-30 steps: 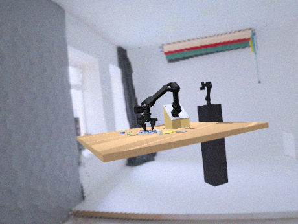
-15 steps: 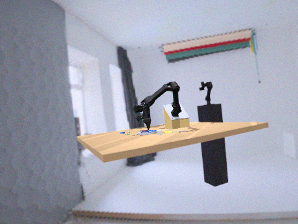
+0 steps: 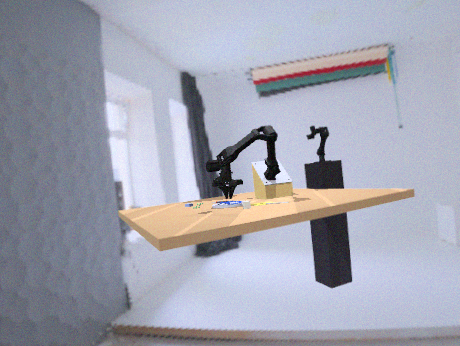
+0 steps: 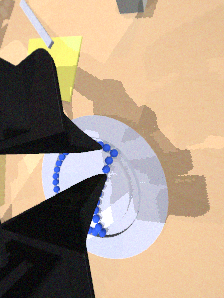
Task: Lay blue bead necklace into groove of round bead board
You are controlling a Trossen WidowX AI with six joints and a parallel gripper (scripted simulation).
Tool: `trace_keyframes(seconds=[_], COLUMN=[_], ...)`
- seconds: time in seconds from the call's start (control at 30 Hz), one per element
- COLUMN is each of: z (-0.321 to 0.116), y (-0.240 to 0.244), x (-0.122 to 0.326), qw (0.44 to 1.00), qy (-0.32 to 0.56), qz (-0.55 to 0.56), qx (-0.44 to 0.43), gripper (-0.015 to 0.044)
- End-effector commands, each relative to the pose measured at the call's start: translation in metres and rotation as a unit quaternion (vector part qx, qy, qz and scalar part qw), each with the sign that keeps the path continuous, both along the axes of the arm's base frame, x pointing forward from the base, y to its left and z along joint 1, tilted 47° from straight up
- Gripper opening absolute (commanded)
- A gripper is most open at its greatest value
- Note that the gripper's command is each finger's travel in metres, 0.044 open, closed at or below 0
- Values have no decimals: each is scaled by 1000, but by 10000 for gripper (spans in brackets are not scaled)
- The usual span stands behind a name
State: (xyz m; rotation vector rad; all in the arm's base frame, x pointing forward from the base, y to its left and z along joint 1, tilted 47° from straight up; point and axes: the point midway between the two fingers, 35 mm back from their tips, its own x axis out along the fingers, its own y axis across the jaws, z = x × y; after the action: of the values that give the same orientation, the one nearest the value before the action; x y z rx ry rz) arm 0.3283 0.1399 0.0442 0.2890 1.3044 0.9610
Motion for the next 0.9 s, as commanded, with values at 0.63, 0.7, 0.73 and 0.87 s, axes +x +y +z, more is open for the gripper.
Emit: trace_keyframes(seconds=[0.63,0.7,0.73,0.87], z=[6,6,5,-4], y=[-11,-11,-10,0], x=[0,0,0,-1], qw=[880,880,880,880], qy=[-347,-347,-347,-347], qz=[324,324,324,324], qx=[19,19,19,20], gripper=[120,120,120,120])
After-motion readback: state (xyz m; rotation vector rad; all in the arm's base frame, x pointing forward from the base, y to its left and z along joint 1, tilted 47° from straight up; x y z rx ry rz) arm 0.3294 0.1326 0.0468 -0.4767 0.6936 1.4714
